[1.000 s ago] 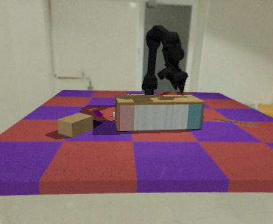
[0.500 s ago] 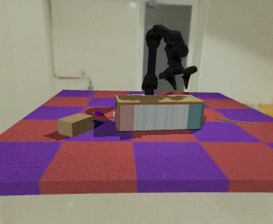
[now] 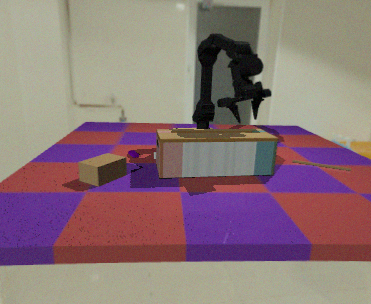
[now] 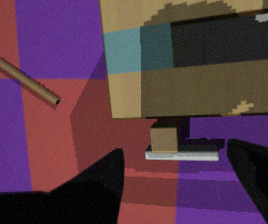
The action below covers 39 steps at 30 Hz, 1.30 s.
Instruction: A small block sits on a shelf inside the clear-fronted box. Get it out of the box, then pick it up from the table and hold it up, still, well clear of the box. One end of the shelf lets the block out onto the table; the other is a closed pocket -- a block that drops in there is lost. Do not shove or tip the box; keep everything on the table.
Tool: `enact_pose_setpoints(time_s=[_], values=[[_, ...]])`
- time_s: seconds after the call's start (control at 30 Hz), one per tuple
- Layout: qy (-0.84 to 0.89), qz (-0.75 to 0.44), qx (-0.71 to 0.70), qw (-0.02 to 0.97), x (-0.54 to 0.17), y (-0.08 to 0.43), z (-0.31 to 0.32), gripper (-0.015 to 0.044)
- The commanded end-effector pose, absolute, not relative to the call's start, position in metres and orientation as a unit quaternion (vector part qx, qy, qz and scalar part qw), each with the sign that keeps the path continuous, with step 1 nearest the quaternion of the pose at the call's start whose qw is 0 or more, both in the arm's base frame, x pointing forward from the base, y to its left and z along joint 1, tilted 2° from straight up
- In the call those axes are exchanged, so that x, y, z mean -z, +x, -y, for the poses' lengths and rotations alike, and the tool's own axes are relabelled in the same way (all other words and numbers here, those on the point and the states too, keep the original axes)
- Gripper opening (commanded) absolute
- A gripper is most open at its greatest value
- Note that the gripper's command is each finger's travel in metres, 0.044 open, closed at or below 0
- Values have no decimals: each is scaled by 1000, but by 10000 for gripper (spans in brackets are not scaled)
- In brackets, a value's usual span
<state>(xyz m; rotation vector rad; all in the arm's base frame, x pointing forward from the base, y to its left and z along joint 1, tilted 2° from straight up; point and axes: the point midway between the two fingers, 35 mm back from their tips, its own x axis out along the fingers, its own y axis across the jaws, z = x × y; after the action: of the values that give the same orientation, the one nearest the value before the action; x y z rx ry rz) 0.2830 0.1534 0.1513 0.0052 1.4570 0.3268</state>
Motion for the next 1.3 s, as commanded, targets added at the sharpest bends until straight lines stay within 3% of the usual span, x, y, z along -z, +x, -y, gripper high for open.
enact_pose_setpoints(time_s=[0.0, 0.57, 1.27], values=[[-374, -507, -391, 671, -150, 269, -162, 285], [-678, -264, -538, 427, -152, 259, -170, 285], [-837, 62, -543, -29, -156, 247, -177, 285]])
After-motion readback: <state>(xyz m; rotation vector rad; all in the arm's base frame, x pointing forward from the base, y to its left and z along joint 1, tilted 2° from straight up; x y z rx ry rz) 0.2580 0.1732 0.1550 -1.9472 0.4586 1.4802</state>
